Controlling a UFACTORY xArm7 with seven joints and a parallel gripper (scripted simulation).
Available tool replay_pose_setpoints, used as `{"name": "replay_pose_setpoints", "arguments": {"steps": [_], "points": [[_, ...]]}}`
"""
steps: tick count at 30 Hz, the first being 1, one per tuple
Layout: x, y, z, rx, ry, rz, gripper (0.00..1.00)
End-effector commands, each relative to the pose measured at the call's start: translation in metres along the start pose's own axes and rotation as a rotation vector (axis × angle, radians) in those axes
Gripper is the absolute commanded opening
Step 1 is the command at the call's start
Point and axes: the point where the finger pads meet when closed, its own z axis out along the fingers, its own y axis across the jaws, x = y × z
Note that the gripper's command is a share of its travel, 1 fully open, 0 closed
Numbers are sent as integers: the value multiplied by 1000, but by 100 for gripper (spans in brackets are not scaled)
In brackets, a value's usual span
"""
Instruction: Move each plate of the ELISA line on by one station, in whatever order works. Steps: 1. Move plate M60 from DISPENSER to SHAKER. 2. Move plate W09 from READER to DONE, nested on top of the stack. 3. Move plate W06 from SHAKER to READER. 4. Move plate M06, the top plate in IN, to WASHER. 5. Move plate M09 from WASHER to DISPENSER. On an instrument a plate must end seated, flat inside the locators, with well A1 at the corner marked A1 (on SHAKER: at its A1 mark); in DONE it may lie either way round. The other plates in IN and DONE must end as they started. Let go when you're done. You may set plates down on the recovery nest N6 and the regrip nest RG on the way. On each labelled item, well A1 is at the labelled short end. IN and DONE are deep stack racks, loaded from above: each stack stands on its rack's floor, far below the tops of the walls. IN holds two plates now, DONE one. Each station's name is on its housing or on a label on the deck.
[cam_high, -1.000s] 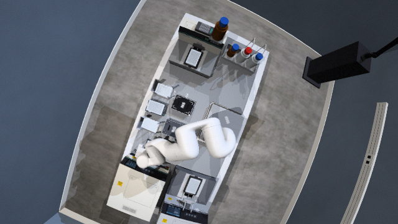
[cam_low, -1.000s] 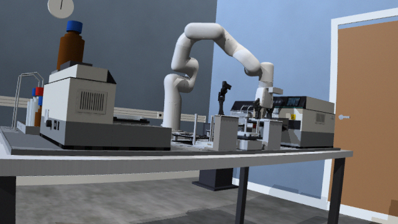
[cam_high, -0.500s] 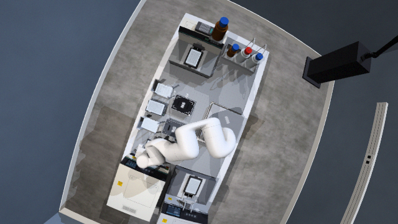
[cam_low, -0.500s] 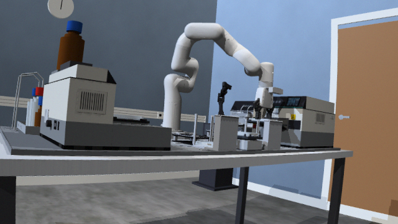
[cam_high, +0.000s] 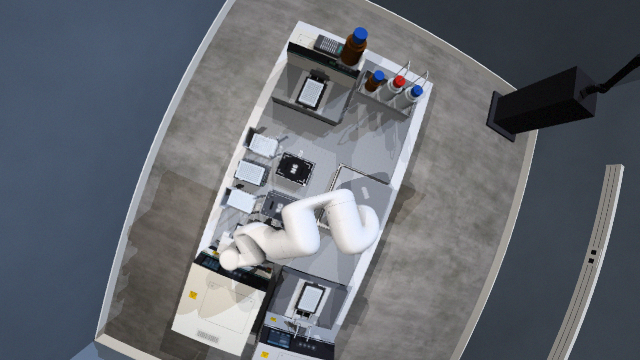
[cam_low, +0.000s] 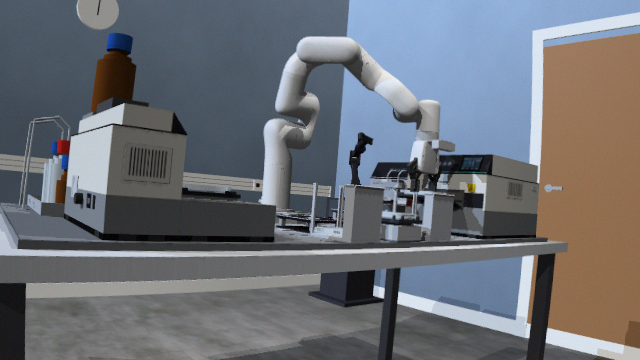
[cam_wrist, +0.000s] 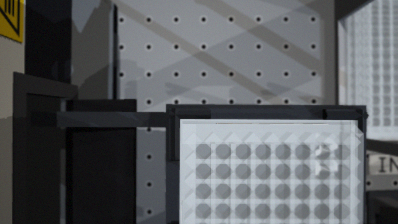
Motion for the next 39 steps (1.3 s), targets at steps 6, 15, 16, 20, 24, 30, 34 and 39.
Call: {"name": "replay_pose_setpoints", "arguments": {"steps": [6,15,16,20,24,30,34,39], "points": [[1,-1,-2,2,3,0,0],[1,-1,-2,2,3,0,0],[1,-1,-2,2,3,0,0],[1,-1,-2,2,3,0,0],[1,-1,-2,2,3,0,0],[1,-1,-2,2,3,0,0],[1,-1,-3,2,3,0,0],[1,-1,-5,2,3,0,0]]}}
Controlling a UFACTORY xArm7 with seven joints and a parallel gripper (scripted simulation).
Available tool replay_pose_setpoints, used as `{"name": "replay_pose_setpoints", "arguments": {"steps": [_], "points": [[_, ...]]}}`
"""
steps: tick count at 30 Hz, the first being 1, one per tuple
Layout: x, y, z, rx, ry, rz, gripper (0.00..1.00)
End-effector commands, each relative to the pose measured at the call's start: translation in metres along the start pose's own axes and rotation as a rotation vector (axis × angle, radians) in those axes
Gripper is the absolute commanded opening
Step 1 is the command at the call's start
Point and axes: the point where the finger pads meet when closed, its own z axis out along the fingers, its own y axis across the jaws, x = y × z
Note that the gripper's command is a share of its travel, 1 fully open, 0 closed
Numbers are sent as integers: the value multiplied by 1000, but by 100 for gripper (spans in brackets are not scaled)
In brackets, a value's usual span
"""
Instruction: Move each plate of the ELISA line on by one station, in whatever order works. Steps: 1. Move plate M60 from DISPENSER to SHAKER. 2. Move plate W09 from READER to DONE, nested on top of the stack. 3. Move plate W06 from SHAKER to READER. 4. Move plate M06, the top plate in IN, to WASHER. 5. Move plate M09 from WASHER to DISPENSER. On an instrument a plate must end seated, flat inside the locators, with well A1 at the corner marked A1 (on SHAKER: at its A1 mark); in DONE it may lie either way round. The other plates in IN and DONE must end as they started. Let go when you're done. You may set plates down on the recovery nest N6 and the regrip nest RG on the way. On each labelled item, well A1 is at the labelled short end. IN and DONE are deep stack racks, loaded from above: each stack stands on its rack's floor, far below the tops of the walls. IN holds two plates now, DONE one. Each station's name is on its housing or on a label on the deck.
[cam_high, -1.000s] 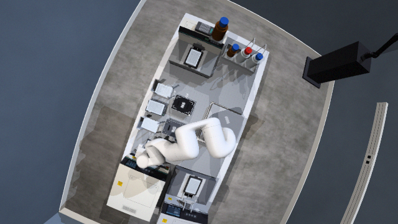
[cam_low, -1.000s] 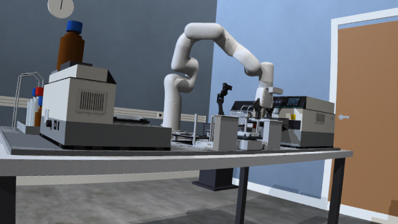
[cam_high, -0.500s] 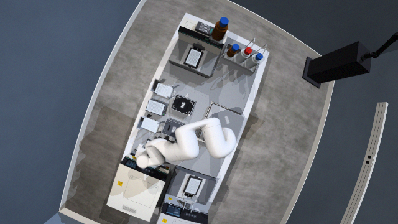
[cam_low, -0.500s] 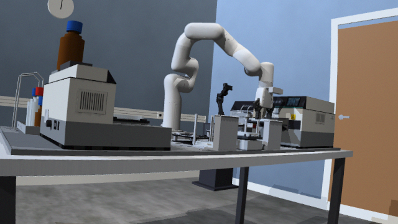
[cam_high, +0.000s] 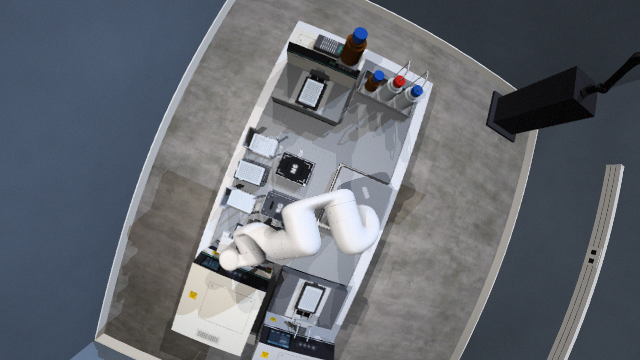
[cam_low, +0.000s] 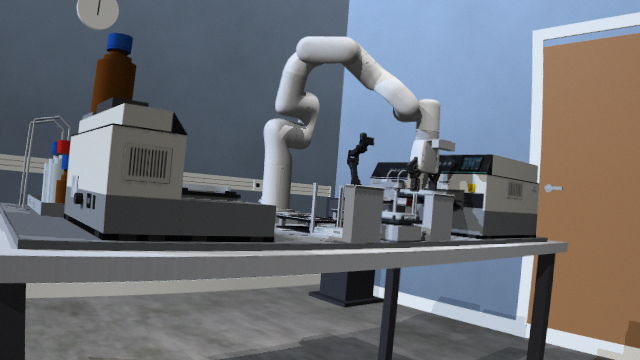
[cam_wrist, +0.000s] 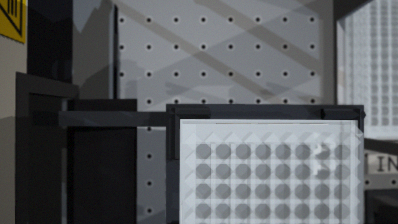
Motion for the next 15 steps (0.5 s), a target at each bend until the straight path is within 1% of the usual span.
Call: {"name": "replay_pose_setpoints", "arguments": {"steps": [1,15], "points": [[1,-1,-3,2,4,0,0],[1,-1,-7,2,4,0,0]]}}
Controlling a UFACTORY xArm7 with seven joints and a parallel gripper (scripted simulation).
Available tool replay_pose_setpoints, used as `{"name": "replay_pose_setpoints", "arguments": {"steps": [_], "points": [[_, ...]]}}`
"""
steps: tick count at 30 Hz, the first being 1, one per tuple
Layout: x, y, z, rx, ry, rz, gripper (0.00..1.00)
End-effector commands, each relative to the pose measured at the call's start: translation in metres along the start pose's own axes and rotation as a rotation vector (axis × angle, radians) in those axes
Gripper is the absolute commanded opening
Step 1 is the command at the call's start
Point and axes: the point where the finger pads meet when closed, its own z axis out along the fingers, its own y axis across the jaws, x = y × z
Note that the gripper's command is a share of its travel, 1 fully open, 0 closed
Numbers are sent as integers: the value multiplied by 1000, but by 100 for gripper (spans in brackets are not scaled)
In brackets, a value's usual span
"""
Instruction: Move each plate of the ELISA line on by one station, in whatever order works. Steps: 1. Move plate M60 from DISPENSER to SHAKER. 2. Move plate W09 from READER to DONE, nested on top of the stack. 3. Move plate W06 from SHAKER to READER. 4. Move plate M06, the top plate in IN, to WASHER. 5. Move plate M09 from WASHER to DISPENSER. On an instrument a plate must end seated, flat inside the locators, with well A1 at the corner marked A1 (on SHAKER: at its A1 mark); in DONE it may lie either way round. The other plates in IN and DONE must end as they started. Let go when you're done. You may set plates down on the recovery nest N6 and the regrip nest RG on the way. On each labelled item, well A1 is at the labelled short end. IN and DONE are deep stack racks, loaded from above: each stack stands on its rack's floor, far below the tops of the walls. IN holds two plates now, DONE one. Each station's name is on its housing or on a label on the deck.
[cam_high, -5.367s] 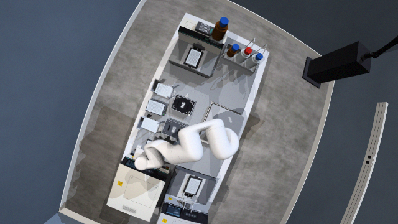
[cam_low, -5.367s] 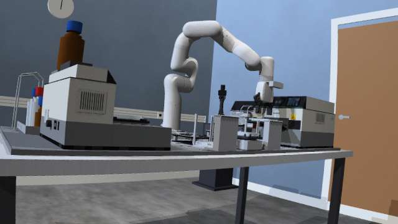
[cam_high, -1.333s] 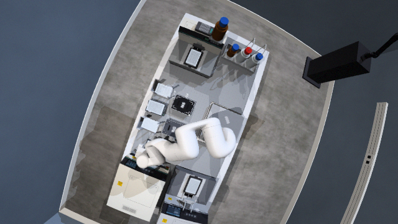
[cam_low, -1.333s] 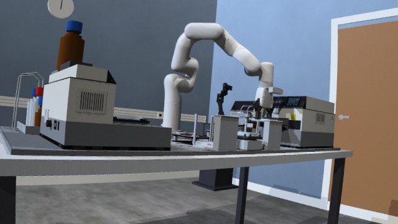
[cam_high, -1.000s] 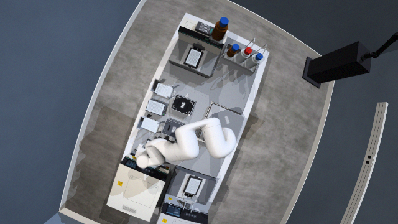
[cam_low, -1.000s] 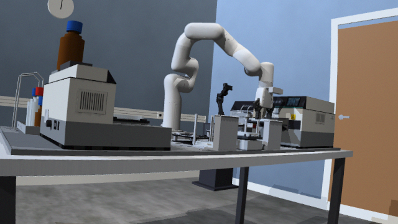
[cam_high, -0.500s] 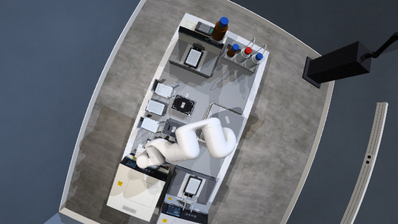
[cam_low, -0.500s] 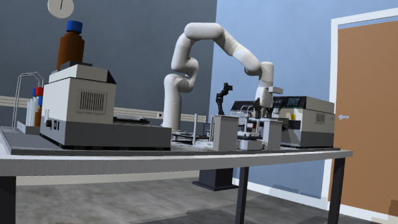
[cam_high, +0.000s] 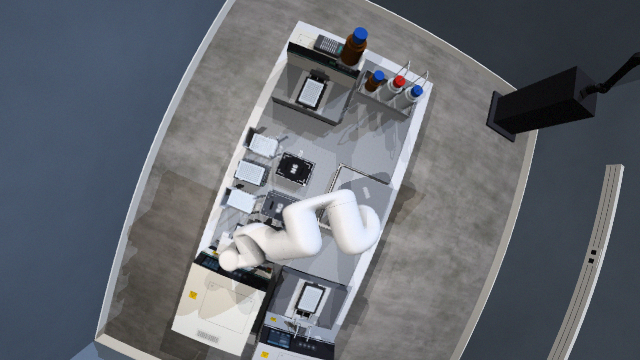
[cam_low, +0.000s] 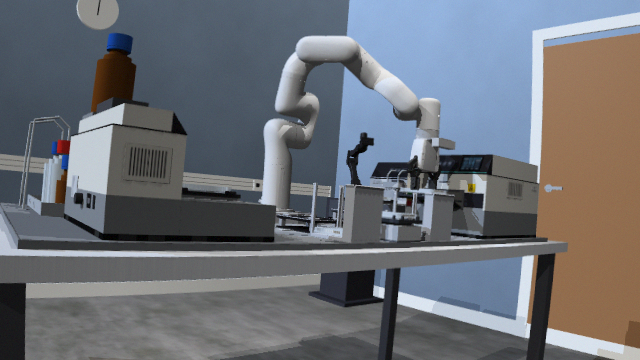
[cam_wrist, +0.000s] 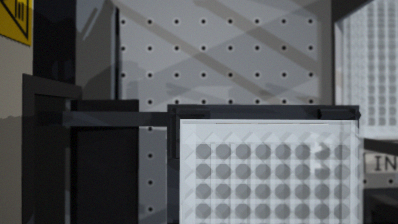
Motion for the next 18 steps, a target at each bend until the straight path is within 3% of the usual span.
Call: {"name": "replay_pose_setpoints", "arguments": {"steps": [1,18], "points": [[1,-1,-3,2,4,0,0],[1,-1,-7,2,4,0,0]]}}
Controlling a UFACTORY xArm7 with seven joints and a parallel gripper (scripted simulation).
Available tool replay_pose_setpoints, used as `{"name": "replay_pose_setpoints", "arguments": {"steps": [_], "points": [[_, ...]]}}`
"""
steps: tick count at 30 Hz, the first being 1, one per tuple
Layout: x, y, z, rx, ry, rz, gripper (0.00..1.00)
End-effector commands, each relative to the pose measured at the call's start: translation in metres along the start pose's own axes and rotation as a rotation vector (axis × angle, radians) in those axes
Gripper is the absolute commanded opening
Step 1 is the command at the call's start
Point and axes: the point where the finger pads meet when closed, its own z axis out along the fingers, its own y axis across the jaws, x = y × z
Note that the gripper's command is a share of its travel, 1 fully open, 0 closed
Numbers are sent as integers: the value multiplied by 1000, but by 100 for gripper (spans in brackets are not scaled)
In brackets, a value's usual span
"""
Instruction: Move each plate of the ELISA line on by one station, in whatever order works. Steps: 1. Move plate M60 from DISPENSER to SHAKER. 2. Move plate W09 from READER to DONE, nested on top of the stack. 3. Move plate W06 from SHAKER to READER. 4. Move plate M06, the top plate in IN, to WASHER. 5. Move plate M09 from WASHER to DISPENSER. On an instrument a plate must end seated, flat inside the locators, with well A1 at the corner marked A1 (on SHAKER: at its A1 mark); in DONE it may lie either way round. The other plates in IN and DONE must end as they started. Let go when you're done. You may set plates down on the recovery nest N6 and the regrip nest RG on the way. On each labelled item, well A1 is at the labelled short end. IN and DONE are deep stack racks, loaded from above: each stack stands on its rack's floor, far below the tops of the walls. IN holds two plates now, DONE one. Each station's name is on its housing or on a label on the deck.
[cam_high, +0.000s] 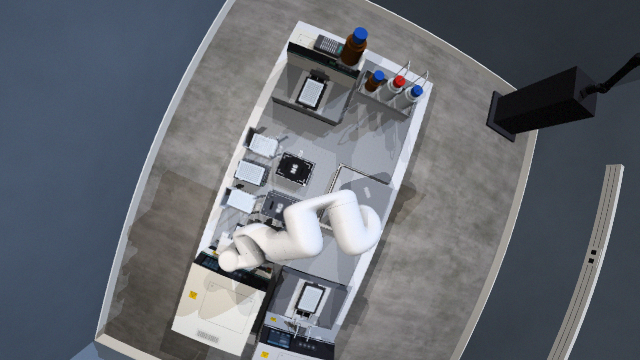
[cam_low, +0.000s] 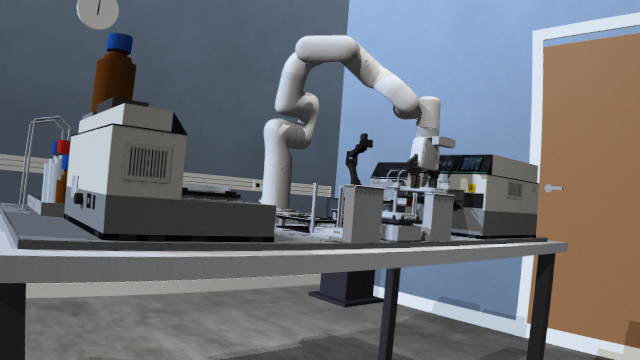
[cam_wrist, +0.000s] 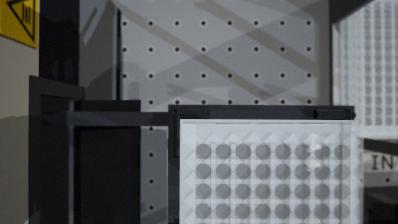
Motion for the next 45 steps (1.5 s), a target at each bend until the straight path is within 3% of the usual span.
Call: {"name": "replay_pose_setpoints", "arguments": {"steps": [1,45], "points": [[1,-1,-2,2,4,0,0],[1,-1,-53,2,4,0,0]]}}
